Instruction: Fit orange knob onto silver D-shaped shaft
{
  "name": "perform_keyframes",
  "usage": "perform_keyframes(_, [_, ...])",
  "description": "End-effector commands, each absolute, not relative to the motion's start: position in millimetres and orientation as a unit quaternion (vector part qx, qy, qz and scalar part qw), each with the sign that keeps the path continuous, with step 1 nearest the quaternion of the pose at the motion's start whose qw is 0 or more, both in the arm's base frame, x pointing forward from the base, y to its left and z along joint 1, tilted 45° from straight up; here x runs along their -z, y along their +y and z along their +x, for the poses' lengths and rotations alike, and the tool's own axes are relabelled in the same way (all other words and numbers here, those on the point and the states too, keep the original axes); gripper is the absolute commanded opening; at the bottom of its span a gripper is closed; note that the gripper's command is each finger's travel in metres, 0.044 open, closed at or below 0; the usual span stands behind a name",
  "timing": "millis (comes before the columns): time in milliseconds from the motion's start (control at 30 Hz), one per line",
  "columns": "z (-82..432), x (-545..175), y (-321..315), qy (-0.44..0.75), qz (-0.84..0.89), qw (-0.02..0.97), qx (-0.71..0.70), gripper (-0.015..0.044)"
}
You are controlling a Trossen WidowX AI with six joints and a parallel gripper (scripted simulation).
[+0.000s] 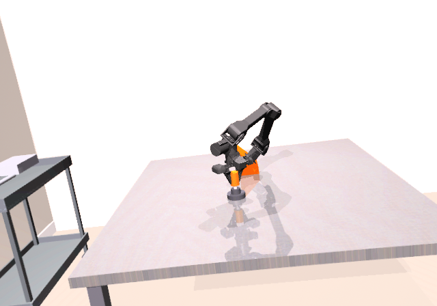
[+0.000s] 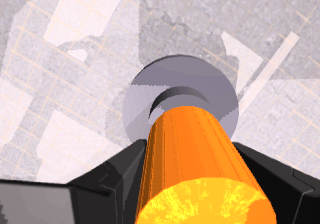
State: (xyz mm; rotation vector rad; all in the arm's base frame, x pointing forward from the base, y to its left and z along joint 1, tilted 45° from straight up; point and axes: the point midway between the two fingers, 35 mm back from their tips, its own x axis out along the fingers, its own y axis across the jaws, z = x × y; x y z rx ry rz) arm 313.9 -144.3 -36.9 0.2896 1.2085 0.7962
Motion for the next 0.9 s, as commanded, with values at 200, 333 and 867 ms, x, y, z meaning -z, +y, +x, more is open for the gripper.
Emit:
perform_keyframes(200, [315.6, 33.2, -147.6, 0.546, 0.126, 0.743, -0.366, 0.0])
perform_keyframes(333, [315.6, 33.1, -147.7, 0.524, 0.084, 0.749, -0.397, 0.0])
perform_keyframes(867, [315.2, 36.7, -144.7, 0.507, 0.051, 0.752, -0.419, 0.0])
